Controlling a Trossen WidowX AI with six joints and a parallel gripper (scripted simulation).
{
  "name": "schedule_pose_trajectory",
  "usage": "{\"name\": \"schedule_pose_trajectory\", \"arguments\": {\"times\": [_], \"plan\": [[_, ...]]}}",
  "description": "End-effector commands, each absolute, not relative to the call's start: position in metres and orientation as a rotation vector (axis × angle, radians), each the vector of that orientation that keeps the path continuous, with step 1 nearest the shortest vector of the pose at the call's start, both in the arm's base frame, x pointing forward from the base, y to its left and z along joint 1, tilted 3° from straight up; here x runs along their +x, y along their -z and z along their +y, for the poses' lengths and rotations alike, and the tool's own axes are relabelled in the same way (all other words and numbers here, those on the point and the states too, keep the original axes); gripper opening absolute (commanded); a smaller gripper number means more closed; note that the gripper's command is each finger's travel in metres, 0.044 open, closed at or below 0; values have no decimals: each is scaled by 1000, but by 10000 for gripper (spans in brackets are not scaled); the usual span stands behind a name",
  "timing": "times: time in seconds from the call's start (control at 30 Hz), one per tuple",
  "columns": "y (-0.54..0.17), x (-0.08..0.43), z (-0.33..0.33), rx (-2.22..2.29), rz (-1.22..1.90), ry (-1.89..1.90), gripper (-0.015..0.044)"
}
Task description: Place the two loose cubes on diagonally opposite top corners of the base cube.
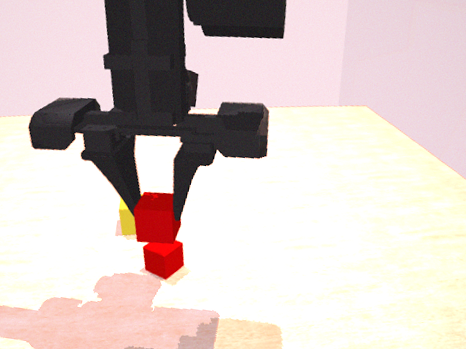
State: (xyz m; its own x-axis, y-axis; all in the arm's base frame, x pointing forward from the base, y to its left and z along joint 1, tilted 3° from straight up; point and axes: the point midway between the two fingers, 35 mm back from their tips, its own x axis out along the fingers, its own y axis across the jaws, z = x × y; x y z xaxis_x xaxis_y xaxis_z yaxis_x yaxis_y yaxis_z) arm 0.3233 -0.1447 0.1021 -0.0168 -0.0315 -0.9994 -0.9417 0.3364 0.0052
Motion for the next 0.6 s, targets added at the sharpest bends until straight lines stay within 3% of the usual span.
{"name": "schedule_pose_trajectory", "arguments": {"times": [0.0, 0.57], "plan": [[-102, 327, -132, -950, 1386, -918, 105], [-92, 336, -79, -854, 1417, -829, 105]]}}
